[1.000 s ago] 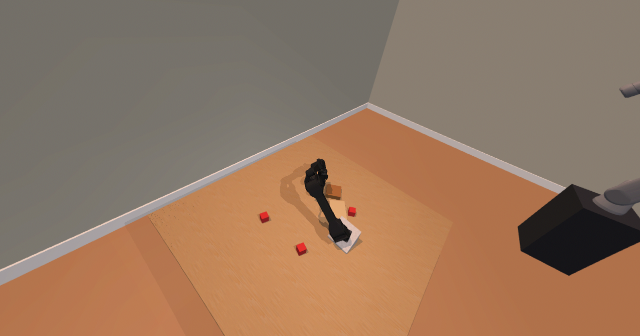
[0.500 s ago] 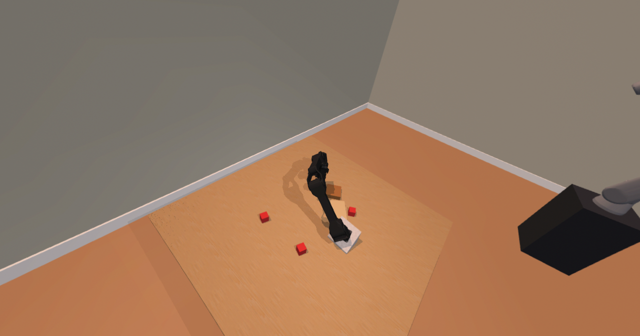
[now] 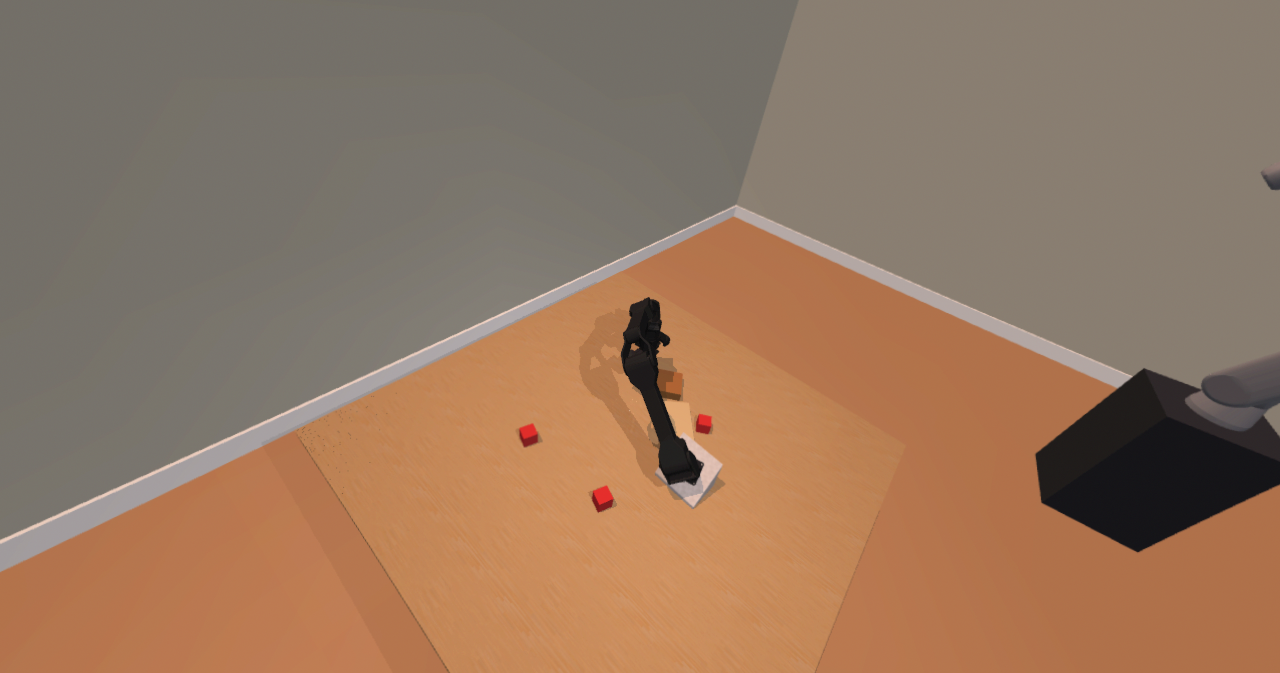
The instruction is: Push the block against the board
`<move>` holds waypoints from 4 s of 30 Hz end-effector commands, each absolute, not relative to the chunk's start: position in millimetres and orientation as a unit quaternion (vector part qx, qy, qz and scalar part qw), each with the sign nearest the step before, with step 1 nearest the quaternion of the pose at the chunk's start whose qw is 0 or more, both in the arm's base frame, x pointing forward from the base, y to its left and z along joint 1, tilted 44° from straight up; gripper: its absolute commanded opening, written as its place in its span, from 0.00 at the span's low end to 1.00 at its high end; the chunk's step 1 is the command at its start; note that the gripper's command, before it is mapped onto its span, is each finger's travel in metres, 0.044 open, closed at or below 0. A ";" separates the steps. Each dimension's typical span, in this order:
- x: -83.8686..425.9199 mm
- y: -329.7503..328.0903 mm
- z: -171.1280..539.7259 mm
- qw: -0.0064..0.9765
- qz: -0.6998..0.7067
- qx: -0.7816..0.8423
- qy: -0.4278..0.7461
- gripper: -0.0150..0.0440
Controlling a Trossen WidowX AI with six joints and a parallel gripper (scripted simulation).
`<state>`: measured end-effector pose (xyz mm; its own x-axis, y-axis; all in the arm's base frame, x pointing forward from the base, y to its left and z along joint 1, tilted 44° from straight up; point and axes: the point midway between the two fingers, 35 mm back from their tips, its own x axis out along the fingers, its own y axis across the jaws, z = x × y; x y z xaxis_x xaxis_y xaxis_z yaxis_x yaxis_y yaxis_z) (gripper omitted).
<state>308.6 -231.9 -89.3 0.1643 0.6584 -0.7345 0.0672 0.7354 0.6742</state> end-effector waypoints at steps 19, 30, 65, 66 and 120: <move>297.5 -278.7 -135.5 0.540 -0.035 0.535 0.648 0.25; 290.2 -291.2 -151.2 0.467 -0.118 0.600 0.638 0.25; 289.9 -238.7 -177.9 0.466 -0.116 0.601 0.639 0.25; 289.4 -237.7 -177.2 0.466 -0.116 0.601 0.639 0.25; 290.5 -237.7 -177.1 0.466 -0.116 0.601 0.639 0.25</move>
